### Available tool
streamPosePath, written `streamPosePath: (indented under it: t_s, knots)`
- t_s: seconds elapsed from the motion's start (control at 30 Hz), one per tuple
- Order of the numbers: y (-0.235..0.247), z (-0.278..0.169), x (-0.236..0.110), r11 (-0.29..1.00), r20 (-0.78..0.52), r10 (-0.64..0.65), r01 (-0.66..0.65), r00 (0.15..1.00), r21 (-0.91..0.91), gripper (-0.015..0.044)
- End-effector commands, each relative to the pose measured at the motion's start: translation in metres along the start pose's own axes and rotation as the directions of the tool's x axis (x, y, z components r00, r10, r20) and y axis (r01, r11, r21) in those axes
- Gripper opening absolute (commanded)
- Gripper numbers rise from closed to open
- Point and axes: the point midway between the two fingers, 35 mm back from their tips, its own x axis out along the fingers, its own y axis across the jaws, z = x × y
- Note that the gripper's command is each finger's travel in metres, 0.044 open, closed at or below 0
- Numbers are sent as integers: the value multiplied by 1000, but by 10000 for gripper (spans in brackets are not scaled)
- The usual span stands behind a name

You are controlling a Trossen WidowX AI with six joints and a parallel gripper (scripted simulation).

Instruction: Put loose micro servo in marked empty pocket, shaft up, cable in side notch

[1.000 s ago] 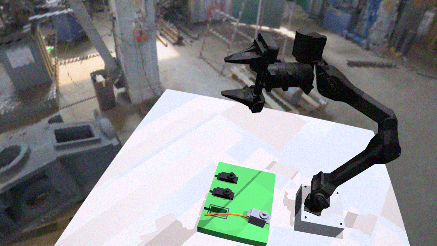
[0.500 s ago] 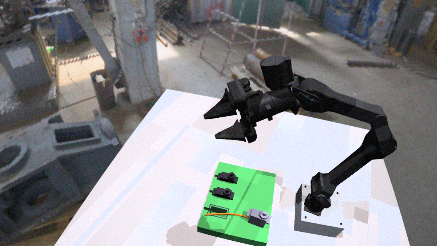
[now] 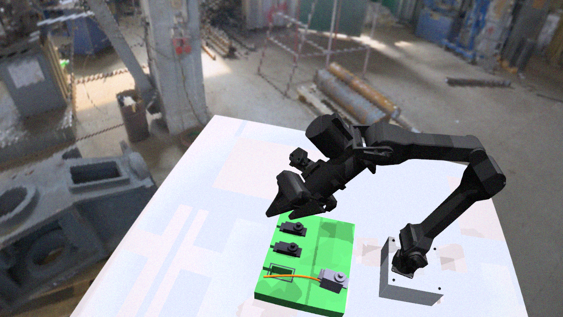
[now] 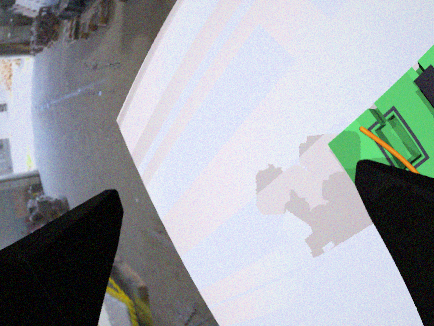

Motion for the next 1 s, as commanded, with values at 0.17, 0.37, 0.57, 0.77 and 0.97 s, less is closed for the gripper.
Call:
streamPosePath:
  t_s: [0.17,0.37,0.57,0.77,0.97]
  knots:
    - [-46,-37,27,971,-104,-213,199,972,-132,440]
    - [-75,-62,36,920,-164,-351,307,922,-245,440]
    - [-104,-84,40,845,-207,-482,389,851,-367,440]
    - [-133,-105,37,747,-234,-605,442,761,-496,440]
    - [-153,-118,33,663,-242,-690,460,682,-591,440]
